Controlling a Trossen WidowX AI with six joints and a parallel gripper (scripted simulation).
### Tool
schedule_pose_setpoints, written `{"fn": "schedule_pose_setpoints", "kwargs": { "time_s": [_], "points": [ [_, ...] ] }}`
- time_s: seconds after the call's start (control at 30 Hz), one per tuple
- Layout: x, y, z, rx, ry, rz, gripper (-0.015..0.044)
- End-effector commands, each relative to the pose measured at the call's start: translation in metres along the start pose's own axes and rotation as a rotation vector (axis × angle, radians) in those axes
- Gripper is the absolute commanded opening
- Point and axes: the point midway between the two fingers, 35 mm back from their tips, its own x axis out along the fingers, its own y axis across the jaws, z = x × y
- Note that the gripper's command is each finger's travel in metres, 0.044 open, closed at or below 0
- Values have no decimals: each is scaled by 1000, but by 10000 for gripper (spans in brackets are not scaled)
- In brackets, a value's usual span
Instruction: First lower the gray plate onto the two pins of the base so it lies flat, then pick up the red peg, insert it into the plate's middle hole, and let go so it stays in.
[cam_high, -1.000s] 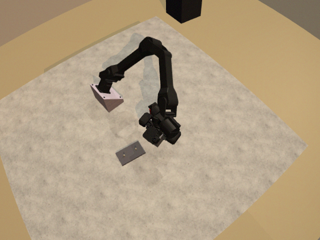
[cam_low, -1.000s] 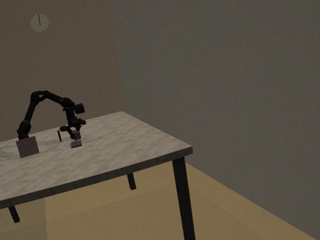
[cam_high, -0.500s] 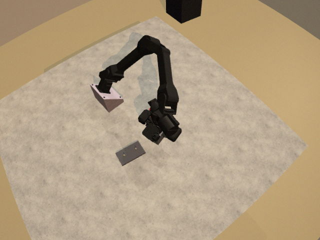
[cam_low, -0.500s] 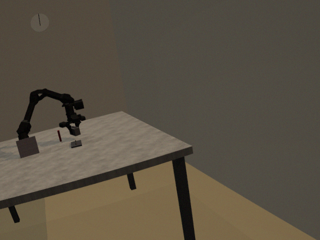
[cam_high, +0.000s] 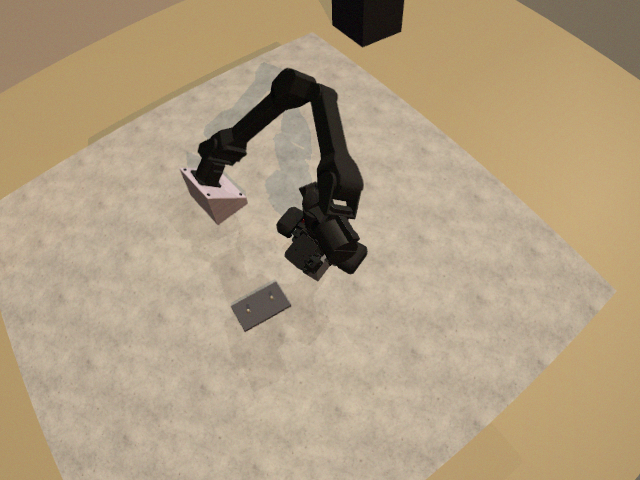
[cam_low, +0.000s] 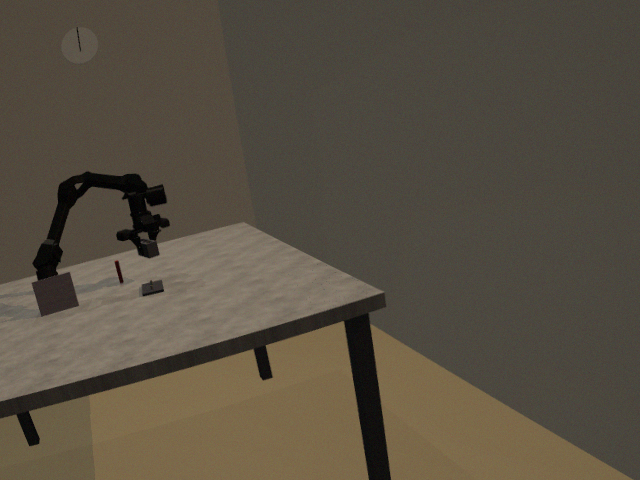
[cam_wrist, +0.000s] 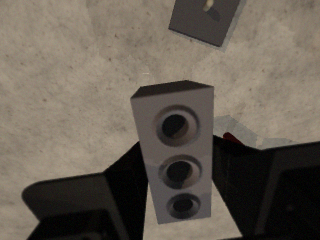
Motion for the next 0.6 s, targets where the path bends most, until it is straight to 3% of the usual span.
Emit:
{"fn": "schedule_pose_setpoints", "kwargs": {
  "time_s": [0.0, 0.57],
  "points": [
    [-18, 2, 1, -2, -11, 0, 0],
    [-57, -2, -2, 10, -10, -11, 0]
  ]
}}
